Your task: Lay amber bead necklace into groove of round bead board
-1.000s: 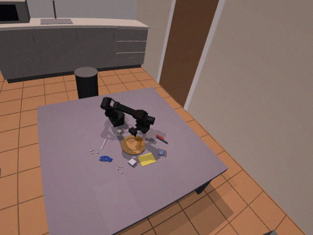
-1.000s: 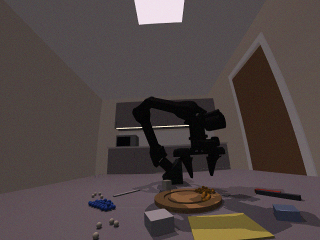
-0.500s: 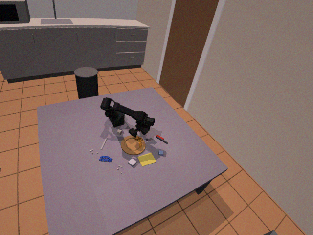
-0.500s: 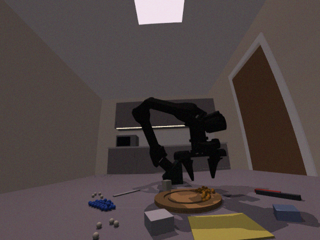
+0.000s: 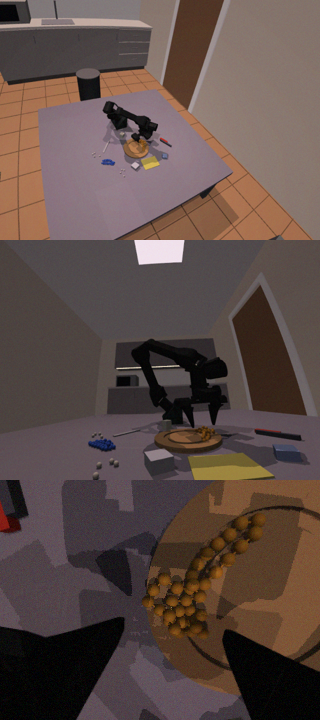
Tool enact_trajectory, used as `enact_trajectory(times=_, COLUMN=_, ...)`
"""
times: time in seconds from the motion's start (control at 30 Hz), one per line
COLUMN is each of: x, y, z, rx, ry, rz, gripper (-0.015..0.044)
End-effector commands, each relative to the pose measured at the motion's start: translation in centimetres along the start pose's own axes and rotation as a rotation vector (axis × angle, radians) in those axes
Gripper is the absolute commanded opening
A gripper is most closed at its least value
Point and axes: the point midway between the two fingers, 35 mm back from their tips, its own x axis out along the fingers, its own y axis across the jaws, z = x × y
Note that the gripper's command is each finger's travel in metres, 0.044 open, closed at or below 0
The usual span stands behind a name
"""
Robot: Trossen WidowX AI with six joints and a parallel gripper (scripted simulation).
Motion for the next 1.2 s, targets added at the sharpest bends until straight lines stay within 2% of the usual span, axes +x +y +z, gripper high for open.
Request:
enact_trajectory(times=0.0, x=0.76, y=-0.04, z=-0.22, rx=-0.011, ry=0.004, rz=-0.007, gripper=0.038)
enact_trajectory(times=0.13, x=0.79, y=-0.05, z=-0.22, rx=-0.011, ry=0.004, rz=-0.007, gripper=0.038)
enact_trajectory(times=0.6, x=0.53, y=-0.01, z=-0.1, rx=-0.002, ry=0.003, rz=-0.002, gripper=0.0012)
enact_trajectory(times=1.17, x=0.53, y=-0.01, z=-0.1, rx=-0.002, ry=0.003, rz=-0.002, gripper=0.0)
